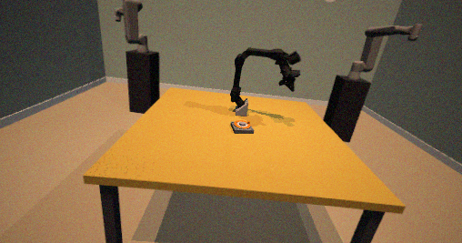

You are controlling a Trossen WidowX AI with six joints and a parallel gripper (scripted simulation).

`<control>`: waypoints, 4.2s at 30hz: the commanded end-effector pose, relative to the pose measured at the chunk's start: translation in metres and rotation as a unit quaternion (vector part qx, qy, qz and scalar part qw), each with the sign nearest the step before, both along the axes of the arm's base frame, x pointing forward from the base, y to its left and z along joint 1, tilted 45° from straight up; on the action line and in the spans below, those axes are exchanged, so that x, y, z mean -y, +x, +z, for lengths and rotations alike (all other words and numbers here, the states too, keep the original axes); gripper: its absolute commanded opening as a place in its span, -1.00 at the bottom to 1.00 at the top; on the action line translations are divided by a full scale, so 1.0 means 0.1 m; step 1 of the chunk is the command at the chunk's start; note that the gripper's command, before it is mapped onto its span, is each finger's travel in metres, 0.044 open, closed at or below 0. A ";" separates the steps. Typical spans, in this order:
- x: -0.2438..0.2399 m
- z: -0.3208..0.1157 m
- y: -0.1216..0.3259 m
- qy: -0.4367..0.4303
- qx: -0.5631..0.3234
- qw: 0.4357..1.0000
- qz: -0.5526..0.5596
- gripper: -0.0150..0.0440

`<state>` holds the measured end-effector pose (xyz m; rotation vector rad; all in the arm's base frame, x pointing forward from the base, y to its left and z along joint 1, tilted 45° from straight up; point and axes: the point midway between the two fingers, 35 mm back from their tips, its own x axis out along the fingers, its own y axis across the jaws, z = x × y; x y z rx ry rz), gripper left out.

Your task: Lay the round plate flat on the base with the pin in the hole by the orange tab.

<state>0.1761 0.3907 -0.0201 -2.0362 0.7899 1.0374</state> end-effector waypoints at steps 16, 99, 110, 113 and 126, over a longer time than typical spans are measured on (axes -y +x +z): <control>2.33 0.27 0.91 0.097 0.226 0.695 -0.676 -0.49; 3.33 0.18 0.63 0.101 0.285 0.585 -0.752 -0.49; 3.39 0.24 0.60 0.101 0.285 0.585 -0.752 -0.49; 3.41 0.26 0.59 0.101 0.285 0.585 -0.752 -0.49; 3.45 0.32 0.59 0.101 0.285 0.585 -0.752 -0.49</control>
